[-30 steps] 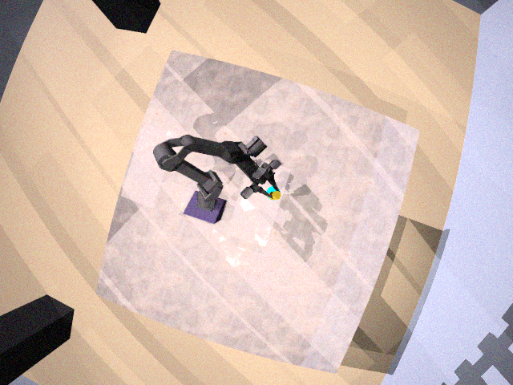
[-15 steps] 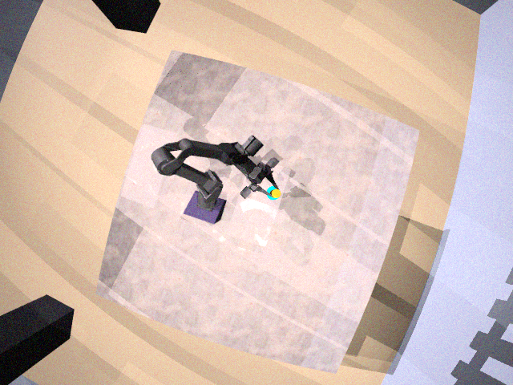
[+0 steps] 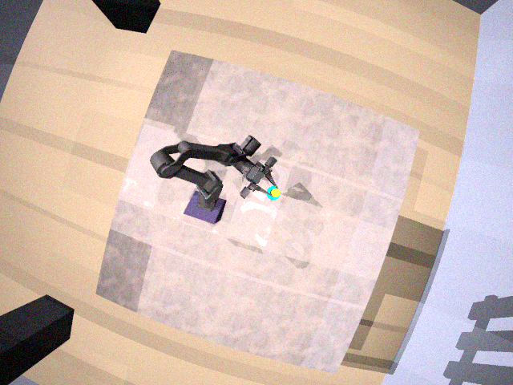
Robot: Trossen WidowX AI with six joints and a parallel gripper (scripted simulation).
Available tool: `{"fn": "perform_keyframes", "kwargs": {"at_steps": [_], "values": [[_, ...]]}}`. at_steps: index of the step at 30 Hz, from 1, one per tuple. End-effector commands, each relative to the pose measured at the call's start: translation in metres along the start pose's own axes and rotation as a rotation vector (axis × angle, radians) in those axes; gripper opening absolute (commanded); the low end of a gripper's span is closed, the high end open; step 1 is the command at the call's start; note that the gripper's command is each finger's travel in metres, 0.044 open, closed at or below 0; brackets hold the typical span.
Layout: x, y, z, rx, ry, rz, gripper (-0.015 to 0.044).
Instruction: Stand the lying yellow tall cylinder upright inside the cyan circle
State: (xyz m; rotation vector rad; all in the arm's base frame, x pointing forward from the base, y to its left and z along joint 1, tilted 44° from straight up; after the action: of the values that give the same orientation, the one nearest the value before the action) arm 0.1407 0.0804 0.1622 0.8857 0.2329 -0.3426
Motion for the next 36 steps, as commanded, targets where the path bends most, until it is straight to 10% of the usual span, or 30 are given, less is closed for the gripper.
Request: {"fn": "perform_keyframes", "kwargs": {"at_steps": [1,36], "values": [[0.0,0.0,0.001,0.007,-0.008,0.001,0.0105],[0.008,0.0,-0.052,0.011,0.0,-0.013,0.0105]]}}
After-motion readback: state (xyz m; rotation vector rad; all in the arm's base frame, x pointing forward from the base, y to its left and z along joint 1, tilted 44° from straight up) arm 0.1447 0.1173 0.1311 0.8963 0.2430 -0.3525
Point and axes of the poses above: the point midway between the two fingers, 35 mm back from their tips, its own x axis out along the fingers, its own y axis across the jaws, z = x × y, the point moved 8 cm from there along -x, back along the fingers, and after that the axes turned 6 degrees about x, right-handed, at the moved point
